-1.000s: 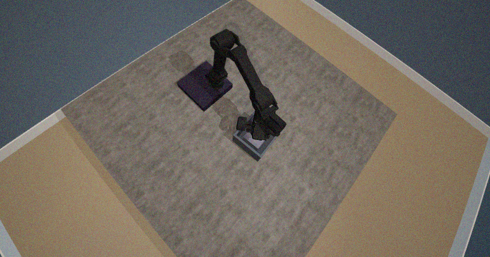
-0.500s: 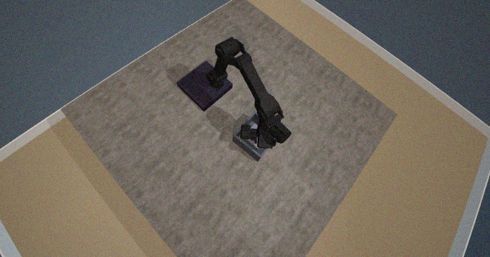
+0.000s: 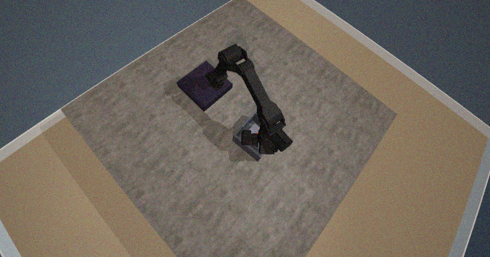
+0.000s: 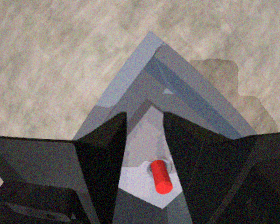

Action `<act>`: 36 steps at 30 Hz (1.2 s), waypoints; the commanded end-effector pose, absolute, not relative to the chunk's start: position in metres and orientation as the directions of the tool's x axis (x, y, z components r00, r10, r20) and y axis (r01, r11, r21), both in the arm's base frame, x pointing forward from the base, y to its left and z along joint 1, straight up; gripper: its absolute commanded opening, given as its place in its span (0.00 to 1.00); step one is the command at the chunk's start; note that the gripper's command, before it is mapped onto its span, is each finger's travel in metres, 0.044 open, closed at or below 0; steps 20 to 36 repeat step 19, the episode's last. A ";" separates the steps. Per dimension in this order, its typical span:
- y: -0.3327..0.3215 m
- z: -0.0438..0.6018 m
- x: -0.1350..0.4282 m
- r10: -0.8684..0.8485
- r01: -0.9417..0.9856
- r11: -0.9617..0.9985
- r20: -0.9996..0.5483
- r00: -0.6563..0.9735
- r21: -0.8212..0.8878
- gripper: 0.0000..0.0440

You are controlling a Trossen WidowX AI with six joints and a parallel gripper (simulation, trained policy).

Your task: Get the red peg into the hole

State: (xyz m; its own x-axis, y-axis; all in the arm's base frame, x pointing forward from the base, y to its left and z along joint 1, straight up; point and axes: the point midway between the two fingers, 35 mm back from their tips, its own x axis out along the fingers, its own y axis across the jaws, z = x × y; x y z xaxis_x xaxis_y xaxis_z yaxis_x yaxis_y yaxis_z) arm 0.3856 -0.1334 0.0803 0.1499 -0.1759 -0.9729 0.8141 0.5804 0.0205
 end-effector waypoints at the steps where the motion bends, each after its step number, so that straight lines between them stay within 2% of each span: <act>1: -0.149 0.085 0.396 -0.199 0.822 0.569 -0.964 0.175 0.032 0.29; 19: -0.187 0.094 0.407 -0.212 0.823 0.568 -0.961 0.178 0.027 0.25; 36: -0.187 0.094 0.407 -0.212 0.823 0.568 -0.961 0.178 0.027 0.25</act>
